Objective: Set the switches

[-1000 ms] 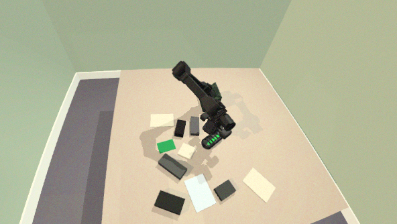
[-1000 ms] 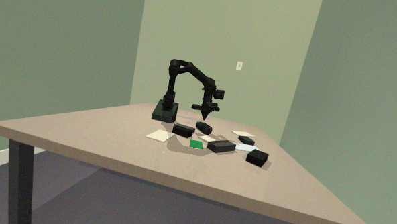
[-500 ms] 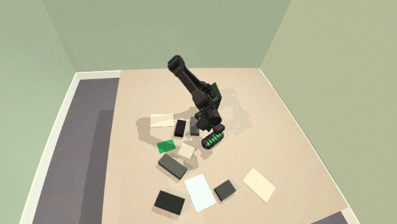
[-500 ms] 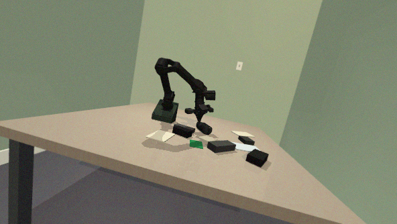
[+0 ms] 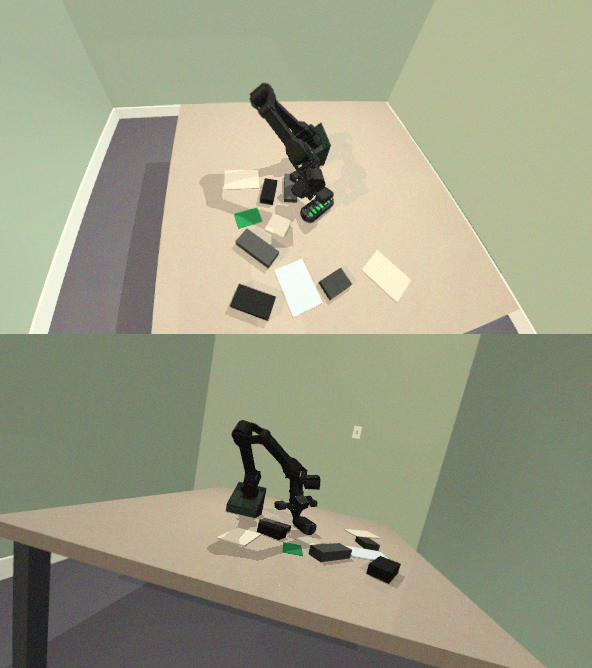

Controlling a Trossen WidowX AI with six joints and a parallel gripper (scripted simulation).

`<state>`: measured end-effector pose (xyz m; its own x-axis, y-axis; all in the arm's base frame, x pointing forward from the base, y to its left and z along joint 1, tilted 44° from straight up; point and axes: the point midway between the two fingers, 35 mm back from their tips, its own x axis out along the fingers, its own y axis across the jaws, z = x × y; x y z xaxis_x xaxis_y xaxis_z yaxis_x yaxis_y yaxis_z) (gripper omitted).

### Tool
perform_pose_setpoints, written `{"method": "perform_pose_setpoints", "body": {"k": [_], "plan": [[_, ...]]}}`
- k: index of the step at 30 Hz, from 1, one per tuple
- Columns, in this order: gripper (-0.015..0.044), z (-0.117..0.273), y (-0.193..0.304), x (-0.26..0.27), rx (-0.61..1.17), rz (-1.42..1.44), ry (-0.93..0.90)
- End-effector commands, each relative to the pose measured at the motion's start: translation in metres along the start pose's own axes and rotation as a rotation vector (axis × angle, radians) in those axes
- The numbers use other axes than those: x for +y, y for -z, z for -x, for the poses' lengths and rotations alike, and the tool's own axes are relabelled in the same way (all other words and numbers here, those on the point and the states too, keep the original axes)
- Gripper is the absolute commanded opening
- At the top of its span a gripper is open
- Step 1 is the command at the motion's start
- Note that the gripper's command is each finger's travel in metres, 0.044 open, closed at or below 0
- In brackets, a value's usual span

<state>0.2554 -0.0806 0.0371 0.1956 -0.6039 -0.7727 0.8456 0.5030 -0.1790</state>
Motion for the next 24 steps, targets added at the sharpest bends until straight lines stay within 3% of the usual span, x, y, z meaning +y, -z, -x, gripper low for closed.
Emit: {"method": "perform_pose_setpoints", "body": {"k": [1, 24], "plan": [[0.0000, -0.010, 0.002, -0.003, 0.006, 0.007, 0.001], [0.0000, -0.022, 0.002, -0.003, 0.004, 0.007, 0.001]]}}
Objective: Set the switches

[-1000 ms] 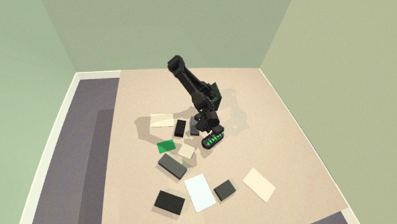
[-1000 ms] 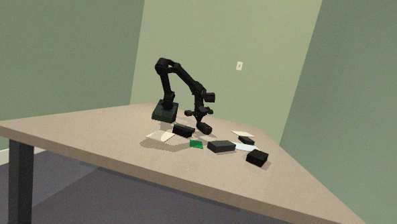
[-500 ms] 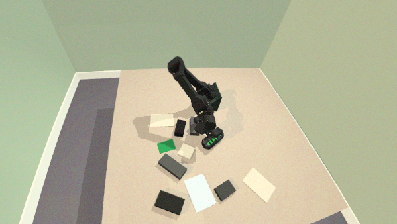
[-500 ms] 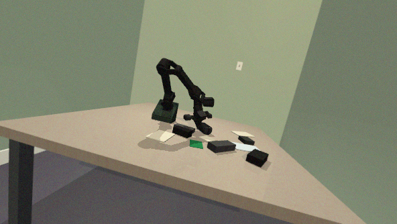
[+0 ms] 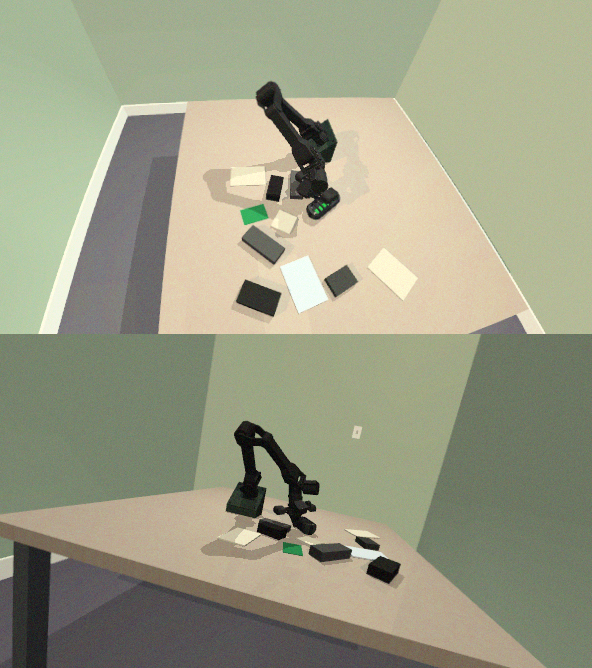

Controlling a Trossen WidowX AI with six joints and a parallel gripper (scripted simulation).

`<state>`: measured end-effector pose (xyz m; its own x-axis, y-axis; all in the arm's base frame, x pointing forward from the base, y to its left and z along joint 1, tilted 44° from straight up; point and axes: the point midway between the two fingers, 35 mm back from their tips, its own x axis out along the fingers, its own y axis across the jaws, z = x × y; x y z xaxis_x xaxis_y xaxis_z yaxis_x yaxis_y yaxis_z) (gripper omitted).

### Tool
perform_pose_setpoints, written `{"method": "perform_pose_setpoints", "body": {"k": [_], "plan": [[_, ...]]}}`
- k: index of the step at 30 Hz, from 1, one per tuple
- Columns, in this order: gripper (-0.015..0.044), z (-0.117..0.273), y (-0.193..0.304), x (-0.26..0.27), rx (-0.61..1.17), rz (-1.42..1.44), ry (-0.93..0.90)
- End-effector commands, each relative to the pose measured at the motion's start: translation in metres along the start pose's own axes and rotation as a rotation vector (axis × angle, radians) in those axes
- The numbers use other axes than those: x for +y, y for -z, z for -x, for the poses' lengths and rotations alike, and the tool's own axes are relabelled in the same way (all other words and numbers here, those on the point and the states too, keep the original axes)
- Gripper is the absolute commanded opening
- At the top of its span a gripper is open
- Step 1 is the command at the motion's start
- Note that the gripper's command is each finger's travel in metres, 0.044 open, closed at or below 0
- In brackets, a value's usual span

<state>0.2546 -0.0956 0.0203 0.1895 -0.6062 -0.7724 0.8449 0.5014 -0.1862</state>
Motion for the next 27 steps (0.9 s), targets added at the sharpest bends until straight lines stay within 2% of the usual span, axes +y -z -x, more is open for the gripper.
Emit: {"method": "perform_pose_setpoints", "body": {"k": [1, 27], "plan": [[0.0000, 0.000, 0.000, 0.003, 0.003, 0.003, -0.005], [0.0000, -0.005, -0.001, 0.028, 0.003, 0.002, -0.006]]}}
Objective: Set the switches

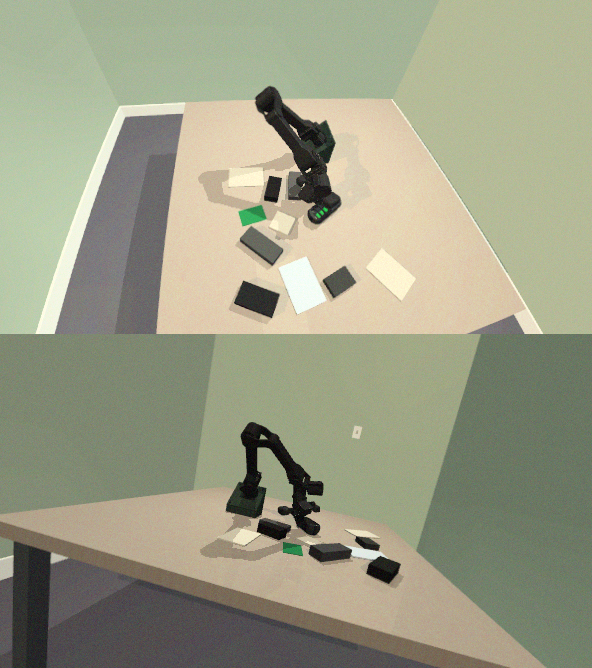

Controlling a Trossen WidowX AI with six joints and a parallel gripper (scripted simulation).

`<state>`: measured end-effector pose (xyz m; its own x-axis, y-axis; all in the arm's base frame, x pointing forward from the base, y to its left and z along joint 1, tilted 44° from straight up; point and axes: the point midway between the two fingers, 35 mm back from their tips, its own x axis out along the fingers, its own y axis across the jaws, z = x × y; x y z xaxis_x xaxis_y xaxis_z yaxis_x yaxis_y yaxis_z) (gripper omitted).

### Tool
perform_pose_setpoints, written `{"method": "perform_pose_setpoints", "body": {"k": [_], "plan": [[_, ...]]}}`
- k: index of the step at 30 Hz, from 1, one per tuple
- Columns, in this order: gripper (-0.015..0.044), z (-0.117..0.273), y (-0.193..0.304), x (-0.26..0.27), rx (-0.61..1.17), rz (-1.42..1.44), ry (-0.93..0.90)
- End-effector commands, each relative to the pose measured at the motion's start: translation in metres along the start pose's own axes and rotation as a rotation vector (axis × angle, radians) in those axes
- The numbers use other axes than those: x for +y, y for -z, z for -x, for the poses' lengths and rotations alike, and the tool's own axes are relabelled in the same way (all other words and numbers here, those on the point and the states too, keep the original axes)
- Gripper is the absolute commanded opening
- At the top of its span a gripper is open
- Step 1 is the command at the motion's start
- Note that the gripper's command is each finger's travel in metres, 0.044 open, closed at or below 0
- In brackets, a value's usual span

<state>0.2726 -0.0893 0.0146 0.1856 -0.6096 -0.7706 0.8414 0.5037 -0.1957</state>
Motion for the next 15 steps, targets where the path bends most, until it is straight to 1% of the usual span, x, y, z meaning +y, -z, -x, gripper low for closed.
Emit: {"method": "perform_pose_setpoints", "body": {"k": [1, 12, 15], "plan": [[0.0000, -0.001, 0.000, 0.010, 0.004, -0.007, -0.012], [0.0000, -0.004, 0.000, 0.024, 0.004, -0.007, -0.012], [0.0000, 0.014, 0.000, 0.008, 0.002, -0.002, -0.003]]}}
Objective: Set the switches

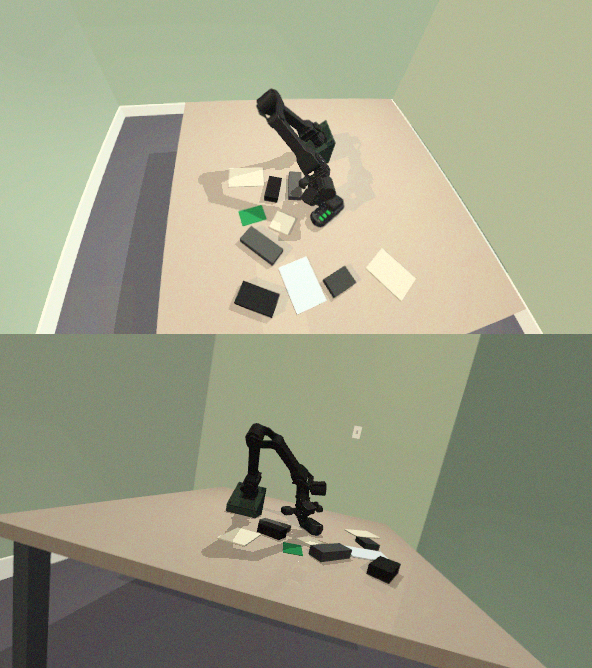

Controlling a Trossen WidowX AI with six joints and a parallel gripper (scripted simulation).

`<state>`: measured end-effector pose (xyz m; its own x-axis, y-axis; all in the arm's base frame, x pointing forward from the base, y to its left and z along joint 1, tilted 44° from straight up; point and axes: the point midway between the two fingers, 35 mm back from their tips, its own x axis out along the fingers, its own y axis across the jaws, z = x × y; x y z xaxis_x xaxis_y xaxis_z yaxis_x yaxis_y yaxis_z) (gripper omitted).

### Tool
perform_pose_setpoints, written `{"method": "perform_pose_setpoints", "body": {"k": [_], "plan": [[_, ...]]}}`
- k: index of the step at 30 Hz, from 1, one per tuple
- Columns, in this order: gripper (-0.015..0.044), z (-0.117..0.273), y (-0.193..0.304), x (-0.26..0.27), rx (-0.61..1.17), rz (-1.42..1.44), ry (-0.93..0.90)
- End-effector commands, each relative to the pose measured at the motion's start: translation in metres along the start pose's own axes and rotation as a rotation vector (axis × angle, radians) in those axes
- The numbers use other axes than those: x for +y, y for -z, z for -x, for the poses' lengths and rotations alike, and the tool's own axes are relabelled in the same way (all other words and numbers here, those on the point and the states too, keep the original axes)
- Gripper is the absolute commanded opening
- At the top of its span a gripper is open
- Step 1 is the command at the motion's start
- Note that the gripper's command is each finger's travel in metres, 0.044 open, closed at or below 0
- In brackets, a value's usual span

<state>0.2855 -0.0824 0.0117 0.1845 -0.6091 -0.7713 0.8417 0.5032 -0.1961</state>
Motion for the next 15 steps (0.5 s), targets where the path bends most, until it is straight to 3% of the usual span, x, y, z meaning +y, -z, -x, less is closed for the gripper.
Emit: {"method": "perform_pose_setpoints", "body": {"k": [1, 4, 15], "plan": [[0.0000, 0.025, 0.001, -0.012, 0.002, -0.003, -0.006], [0.0000, 0.050, 0.003, -0.025, 0.004, -0.006, -0.011], [0.0000, 0.051, 0.001, -0.015, 0.005, -0.005, 0.033]]}}
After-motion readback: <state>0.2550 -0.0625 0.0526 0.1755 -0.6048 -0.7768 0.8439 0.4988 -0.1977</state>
